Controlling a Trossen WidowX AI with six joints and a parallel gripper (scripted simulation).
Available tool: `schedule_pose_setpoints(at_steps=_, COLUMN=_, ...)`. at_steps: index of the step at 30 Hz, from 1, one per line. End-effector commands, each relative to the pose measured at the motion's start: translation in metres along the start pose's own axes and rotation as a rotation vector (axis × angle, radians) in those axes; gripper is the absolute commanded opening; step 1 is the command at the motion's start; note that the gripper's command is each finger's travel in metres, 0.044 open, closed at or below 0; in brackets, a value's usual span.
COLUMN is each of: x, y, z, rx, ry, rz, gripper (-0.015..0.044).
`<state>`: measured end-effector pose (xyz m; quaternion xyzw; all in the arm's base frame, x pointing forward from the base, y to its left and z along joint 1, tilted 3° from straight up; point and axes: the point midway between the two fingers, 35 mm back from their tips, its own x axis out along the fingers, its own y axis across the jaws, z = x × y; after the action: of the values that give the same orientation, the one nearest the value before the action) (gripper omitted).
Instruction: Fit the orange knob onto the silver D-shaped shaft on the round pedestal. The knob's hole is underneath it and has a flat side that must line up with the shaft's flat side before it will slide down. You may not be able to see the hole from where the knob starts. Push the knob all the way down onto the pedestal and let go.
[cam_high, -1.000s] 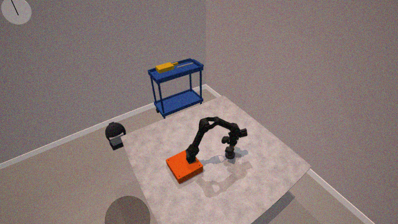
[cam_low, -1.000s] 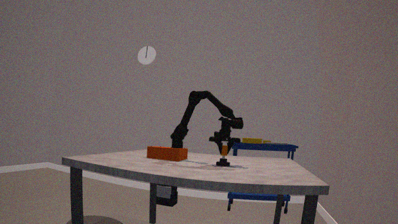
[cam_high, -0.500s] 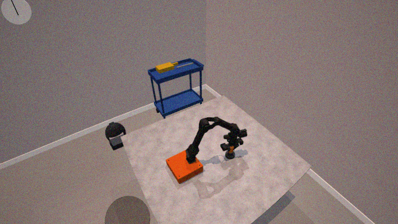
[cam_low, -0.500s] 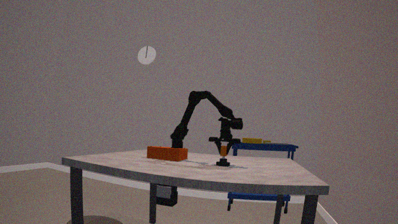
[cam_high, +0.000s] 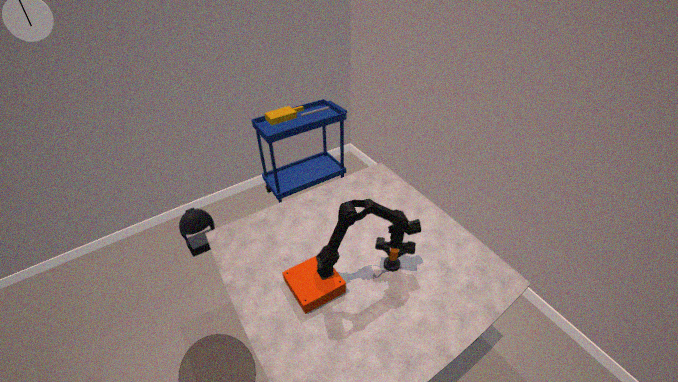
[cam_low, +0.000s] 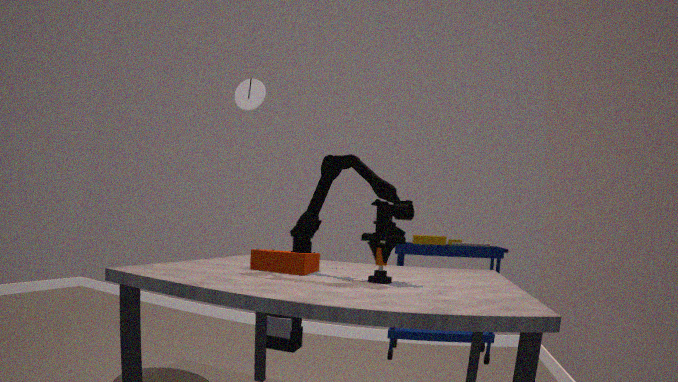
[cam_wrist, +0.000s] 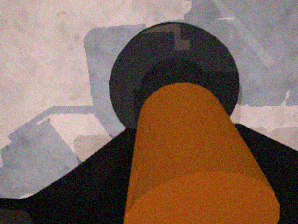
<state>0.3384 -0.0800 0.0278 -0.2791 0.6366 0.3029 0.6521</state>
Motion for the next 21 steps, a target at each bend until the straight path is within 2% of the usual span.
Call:
schedule_pose_setpoints(at_steps=1, x=-0.0008, y=0.0002, z=0.0, rx=0.043, ry=0.002, rz=-0.003, gripper=0.0)
schedule_pose_setpoints(at_steps=21, x=0.0033, y=-0.0001, z=-0.0002, rx=0.043, ry=0.002, rz=-0.003, gripper=0.0)
